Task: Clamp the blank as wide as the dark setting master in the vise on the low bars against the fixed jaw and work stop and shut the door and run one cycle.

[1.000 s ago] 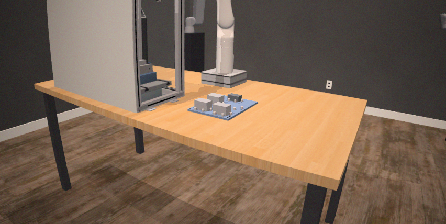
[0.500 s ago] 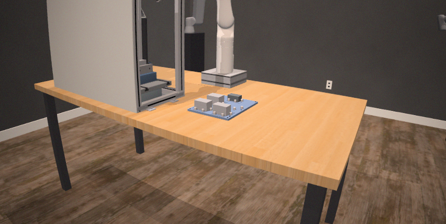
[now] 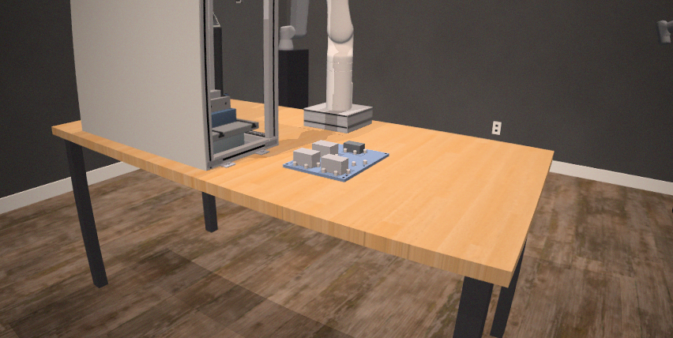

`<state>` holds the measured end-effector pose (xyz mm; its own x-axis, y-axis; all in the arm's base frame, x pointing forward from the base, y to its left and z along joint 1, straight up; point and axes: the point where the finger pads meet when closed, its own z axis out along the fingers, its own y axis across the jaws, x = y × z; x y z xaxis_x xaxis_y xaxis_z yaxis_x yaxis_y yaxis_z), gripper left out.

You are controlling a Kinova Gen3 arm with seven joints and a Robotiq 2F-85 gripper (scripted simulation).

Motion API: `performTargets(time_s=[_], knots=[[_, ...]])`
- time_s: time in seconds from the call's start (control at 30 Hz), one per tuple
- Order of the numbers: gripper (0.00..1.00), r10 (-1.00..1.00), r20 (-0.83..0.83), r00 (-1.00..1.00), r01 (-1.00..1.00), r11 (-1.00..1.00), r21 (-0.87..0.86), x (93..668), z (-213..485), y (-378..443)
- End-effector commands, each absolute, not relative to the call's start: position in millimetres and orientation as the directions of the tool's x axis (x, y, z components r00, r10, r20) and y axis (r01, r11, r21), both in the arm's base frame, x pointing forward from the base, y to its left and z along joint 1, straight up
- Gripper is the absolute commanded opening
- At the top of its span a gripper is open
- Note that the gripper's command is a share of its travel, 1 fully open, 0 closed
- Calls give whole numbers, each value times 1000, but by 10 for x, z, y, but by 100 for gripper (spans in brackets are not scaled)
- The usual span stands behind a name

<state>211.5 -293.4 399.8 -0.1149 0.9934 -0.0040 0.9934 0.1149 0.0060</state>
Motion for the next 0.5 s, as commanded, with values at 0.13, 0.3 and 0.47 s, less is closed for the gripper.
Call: performTargets(time_s=[0.13, 0.3, 0.47], knots=[[10, 963, -3, -268, 963, 268, 6, 2085, 3994, -2944], [10, 963, -3, -268, 963, 268, 6, 2085, 3994, -2944], [10, 935, -5, -355, 935, 355, 6, 2097, 3998, -2941]])
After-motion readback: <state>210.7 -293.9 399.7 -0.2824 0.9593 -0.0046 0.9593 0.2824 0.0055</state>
